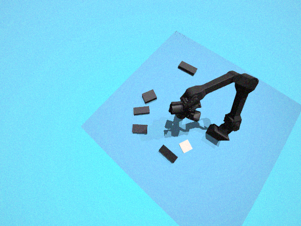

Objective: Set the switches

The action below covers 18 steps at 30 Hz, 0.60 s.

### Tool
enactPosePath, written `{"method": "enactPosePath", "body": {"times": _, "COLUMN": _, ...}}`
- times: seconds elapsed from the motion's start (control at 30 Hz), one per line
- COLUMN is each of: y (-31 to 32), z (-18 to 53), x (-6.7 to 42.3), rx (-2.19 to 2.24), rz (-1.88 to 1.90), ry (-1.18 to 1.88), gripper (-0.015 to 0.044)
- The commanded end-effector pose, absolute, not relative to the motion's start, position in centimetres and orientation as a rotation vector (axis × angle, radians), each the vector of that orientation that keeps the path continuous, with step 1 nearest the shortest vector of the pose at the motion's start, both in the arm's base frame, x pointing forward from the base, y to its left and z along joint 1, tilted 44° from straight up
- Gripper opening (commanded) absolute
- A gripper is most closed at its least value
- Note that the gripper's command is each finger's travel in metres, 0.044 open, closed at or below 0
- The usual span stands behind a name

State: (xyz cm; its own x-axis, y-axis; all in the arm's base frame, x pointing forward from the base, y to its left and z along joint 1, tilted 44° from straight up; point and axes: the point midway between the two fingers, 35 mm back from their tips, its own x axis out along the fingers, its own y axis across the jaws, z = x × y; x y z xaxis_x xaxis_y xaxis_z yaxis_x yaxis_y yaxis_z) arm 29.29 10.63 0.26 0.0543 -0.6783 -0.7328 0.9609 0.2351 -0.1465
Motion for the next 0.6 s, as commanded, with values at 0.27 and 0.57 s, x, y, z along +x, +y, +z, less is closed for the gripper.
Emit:
{"method": "enactPosePath", "body": {"times": 0.27, "y": 10.6, "z": -0.8, "x": 28.8, "rx": 0.432, "rz": -1.323, "ry": 0.803, "gripper": 0.0338}}
{"method": "enactPosePath", "body": {"times": 0.57, "y": 10.9, "z": -1.5, "x": 28.7, "rx": 0.432, "rz": -1.322, "ry": 0.803, "gripper": 0.0338}}
